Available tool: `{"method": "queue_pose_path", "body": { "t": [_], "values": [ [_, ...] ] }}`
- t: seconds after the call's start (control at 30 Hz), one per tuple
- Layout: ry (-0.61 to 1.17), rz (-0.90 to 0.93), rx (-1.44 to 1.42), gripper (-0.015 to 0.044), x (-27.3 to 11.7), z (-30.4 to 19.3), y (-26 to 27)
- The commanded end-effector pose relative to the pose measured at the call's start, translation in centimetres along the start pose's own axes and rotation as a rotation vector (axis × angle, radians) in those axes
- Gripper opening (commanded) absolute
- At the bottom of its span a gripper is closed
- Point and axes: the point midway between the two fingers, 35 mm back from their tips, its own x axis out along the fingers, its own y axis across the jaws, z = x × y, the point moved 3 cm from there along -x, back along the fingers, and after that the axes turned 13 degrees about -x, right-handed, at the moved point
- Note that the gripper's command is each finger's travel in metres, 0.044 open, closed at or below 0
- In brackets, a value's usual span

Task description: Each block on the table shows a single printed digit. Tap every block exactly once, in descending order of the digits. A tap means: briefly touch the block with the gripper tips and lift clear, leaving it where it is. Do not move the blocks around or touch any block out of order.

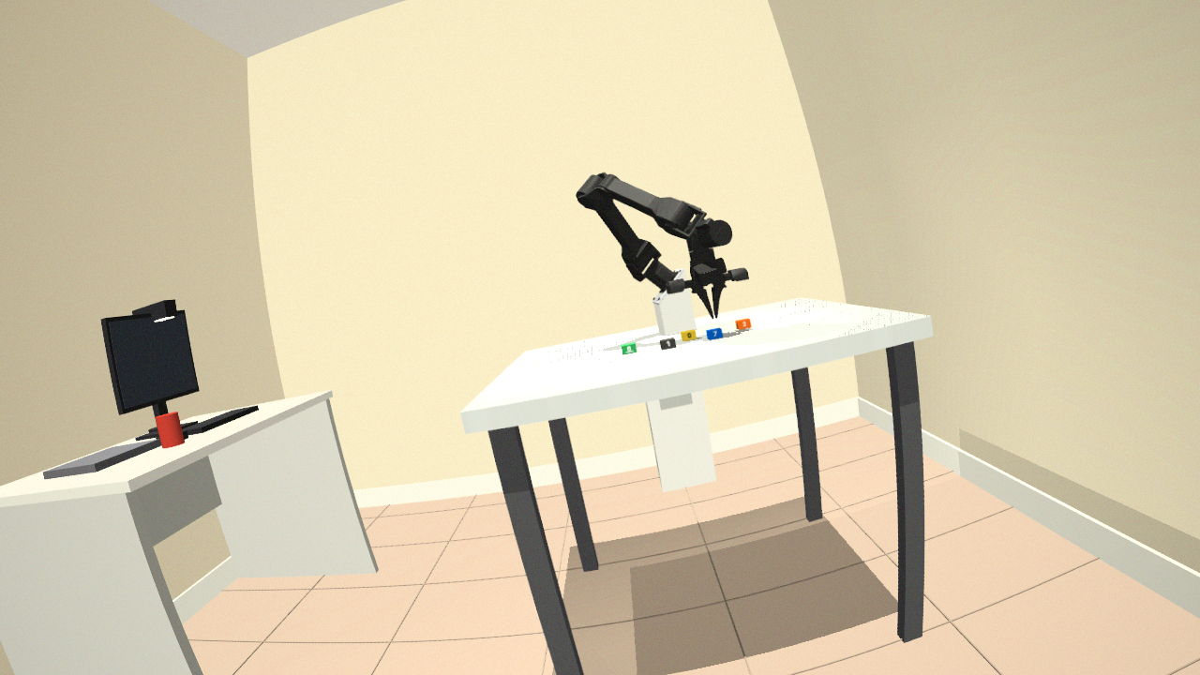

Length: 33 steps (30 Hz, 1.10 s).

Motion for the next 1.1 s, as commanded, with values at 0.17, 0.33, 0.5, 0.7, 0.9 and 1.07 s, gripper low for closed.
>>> {"method": "queue_pose_path", "body": {
  "t": [0.17, 0.33, 0.5, 0.7, 0.9, 1.07],
  "values": [
    [0.000, -0.004, -0.004, 0.0020, 1.3, 0.0, 0.0],
    [0.001, -0.004, -0.004, 0.0020, 2.1, -0.1, 0.0],
    [0.001, -0.005, -0.004, 0.0020, 2.7, -0.1, 0.0],
    [0.000, -0.003, -0.004, 0.0020, 0.0, 0.0, 0.0],
    [0.000, -0.002, -0.004, 0.0020, -1.6, 0.1, 0.1],
    [0.000, -0.001, -0.004, 0.0020, -8.4, 0.0, 0.1]
  ]
}}
